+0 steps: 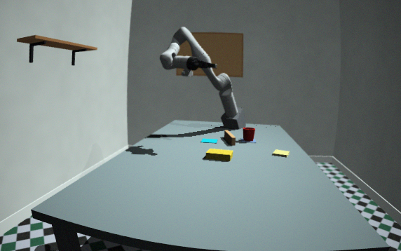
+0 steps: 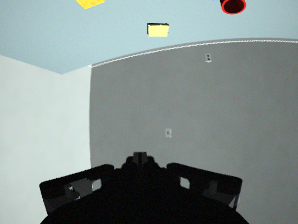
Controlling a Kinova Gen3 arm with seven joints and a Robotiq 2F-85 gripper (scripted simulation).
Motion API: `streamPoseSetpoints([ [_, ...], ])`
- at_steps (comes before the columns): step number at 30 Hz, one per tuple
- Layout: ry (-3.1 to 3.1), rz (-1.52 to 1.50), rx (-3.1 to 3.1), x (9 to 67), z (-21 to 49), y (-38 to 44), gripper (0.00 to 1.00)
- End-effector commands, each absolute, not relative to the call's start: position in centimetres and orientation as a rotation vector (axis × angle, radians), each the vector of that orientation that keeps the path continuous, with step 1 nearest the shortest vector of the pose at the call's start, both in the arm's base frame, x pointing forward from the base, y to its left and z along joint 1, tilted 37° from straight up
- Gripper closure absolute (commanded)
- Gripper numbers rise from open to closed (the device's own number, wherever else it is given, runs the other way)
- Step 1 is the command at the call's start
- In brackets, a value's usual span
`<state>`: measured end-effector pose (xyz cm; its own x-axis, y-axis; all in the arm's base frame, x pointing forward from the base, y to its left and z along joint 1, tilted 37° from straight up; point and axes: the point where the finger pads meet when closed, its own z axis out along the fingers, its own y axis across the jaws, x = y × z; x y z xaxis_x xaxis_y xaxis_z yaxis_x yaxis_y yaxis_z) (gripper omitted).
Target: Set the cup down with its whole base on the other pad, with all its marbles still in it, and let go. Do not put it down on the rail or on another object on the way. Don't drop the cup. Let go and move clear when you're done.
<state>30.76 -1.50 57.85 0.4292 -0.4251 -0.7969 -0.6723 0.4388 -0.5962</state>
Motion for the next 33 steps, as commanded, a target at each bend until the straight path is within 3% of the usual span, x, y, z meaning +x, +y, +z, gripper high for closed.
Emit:
streamPoseSetpoints([
  [1, 1.207, 0.198, -1.127, 29.5, 58.7, -2.5, 1.0],
  [16, 1.28, 0.321, -0.934, 22.9, 62.7, -0.7, 1.0],
  [33, 1.428, 0.449, -0.708, 15.0, 64.5, 6.8, 1.0],
])
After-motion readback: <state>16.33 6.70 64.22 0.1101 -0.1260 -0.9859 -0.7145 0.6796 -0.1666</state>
